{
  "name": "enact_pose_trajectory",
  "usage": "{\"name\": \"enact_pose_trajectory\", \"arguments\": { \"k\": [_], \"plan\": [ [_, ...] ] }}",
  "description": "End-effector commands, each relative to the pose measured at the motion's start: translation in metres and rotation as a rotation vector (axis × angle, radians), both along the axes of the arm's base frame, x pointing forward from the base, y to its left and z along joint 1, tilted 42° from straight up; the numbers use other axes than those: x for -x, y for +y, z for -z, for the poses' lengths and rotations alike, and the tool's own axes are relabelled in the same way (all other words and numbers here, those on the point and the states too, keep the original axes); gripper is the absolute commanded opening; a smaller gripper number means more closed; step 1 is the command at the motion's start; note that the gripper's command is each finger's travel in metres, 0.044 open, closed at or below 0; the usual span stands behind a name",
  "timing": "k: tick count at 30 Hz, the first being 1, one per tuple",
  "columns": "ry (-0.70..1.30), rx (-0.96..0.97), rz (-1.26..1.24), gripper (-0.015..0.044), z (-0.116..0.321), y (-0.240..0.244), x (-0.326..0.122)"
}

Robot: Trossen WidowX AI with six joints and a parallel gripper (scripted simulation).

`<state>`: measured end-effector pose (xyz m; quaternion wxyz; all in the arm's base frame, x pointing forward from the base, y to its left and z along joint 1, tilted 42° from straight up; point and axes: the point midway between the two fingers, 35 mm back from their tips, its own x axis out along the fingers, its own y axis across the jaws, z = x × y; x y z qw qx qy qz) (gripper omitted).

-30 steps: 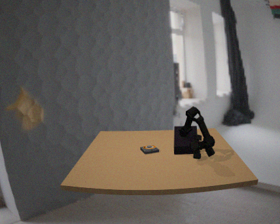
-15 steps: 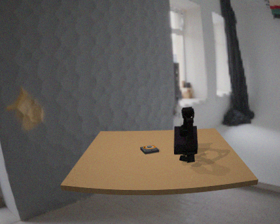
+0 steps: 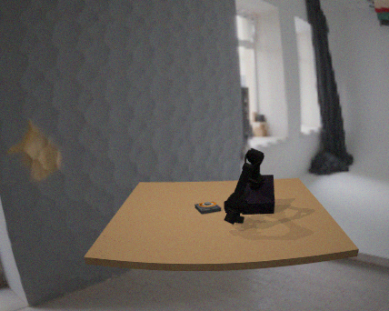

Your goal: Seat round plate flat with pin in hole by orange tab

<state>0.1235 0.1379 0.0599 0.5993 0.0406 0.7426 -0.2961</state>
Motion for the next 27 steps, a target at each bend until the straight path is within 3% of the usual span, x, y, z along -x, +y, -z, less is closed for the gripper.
{"name": "enact_pose_trajectory", "arguments": {
  "k": [1, 16, 27],
  "plan": [
    [0.054, -0.067, 0.036, 0.0000, 0.002, -0.015, -0.019],
    [0.095, -0.513, 0.055, 0.0000, 0.015, -0.061, -0.098],
    [-0.178, -0.880, -0.070, 0.0000, 0.042, -0.126, -0.173]
  ]
}}
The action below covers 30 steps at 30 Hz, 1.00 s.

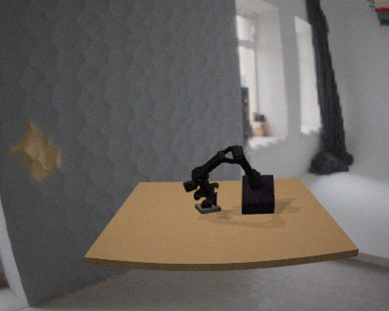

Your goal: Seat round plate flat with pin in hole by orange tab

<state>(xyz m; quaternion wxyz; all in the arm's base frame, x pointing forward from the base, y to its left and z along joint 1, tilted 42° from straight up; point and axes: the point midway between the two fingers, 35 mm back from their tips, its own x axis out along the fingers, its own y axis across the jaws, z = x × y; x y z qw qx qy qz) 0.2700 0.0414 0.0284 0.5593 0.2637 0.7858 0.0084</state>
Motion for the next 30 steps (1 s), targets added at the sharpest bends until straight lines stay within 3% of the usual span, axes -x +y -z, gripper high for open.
{"name": "enact_pose_trajectory", "arguments": {
  "k": [1, 10, 19, 30],
  "plan": [
    [-0.192, -0.148, -0.008, 0.0000, 0.014, -0.041, -0.035],
    [-0.527, -0.258, -0.027, 0.0000, 0.032, -0.115, -0.067],
    [-0.527, -0.258, -0.027, 0.0000, 0.033, -0.114, -0.068],
    [-0.528, -0.260, -0.027, 0.0000, 0.067, -0.083, -0.076]
  ]
}}
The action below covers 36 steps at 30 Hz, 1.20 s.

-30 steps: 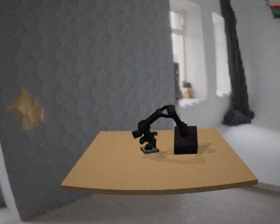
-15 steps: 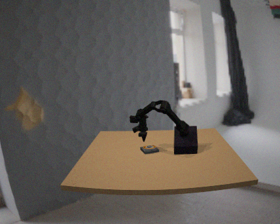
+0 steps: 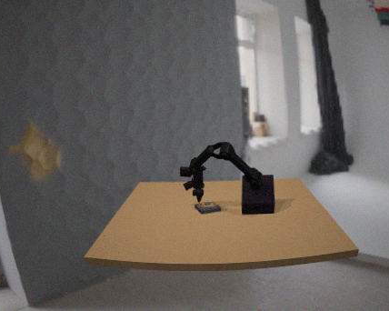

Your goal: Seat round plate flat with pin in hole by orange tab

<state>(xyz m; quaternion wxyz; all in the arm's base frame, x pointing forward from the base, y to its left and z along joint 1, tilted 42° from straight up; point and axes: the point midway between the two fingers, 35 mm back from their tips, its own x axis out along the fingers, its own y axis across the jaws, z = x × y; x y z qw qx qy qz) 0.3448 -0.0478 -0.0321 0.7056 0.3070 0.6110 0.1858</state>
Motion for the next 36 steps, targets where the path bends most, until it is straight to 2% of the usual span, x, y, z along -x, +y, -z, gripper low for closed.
{"name": "enact_pose_trajectory", "arguments": {
  "k": [1, 36],
  "plan": [
    [-0.001, -0.005, 0.009, 0.0000, 0.007, 0.006, -0.002],
    [0.000, -0.007, 0.009, 0.0000, -0.013, 0.037, 0.018]
  ]
}}
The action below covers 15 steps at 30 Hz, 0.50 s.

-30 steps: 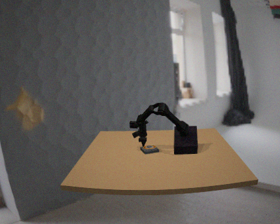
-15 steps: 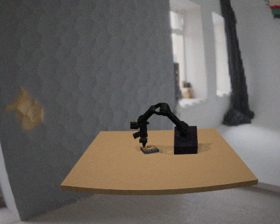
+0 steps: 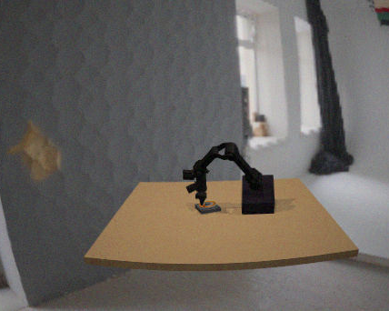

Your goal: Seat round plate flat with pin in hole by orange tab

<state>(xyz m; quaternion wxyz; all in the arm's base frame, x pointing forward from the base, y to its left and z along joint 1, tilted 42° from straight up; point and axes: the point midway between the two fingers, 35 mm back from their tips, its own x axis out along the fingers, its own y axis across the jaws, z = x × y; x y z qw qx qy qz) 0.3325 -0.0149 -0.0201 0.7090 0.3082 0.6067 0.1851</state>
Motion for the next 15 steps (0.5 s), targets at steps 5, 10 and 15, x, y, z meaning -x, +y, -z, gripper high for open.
{"name": "enact_pose_trajectory", "arguments": {
  "k": [5, 10, 15],
  "plan": [
    [0.010, -0.007, 0.002, 0.0000, -0.002, 0.007, 0.010],
    [0.010, -0.007, 0.002, 0.0000, -0.004, 0.009, 0.015],
    [0.010, -0.008, 0.002, 0.0000, -0.005, 0.011, 0.020]
  ]
}}
